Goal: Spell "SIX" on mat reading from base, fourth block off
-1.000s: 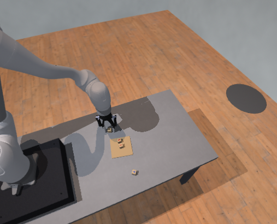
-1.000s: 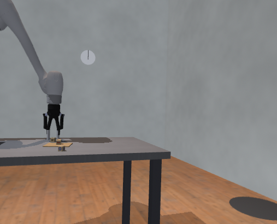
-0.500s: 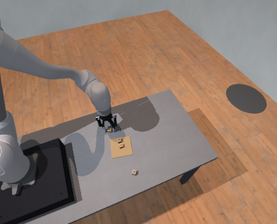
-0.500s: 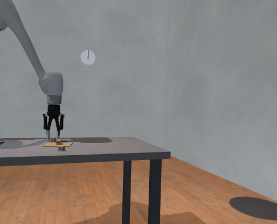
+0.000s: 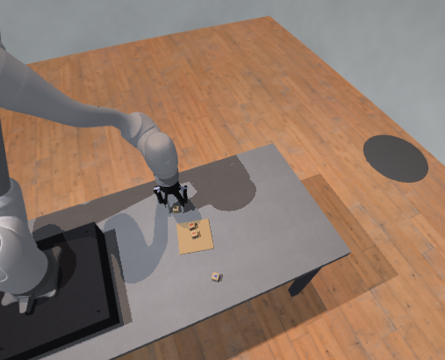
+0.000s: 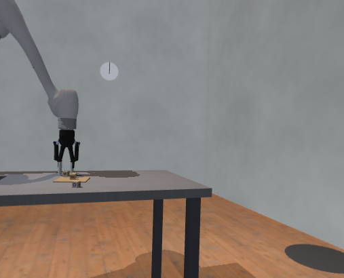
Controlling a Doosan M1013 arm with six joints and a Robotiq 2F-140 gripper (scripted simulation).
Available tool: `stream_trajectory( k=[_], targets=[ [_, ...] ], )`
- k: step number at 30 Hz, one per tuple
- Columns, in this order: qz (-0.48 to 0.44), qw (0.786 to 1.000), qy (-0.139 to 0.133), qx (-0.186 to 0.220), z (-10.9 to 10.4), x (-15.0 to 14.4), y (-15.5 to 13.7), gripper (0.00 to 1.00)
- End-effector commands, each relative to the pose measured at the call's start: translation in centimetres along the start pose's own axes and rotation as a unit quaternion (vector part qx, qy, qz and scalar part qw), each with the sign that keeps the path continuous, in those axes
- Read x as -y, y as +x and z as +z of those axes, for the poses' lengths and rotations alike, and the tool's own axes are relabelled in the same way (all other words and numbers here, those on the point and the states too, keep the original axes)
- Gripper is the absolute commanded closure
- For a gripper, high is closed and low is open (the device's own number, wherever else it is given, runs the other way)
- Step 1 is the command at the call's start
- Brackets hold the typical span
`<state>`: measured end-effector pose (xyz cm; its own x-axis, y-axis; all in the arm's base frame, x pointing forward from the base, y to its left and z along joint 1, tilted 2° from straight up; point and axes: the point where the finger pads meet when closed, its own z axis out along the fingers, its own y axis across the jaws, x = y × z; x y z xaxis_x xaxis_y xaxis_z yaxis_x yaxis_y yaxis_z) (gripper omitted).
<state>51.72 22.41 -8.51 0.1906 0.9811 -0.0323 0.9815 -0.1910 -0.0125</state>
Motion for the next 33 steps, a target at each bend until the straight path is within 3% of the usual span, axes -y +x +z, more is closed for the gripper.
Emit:
stream_trajectory(
  k=[1,8,9,25,26,33],
  targets=[
    [-0.002,1.0,-0.001,0.0,0.32,-0.07,-0.09,0.63],
    [-0.002,1.0,-0.001,0.0,0.32,-0.07,-0.09,0.63],
    [-0.002,1.0,-0.001,0.0,0.32,-0.07,-0.09,0.75],
    [-0.002,1.0,-0.001,0.0,0.32,-0.07,-0.09,0.75],
    [-0.002,1.0,-0.001,0.0,0.32,-0.07,-0.09,0.87],
    [-0.002,1.0,-0.001,0.0,0.32,-0.07,-0.09,0.87]
  ],
)
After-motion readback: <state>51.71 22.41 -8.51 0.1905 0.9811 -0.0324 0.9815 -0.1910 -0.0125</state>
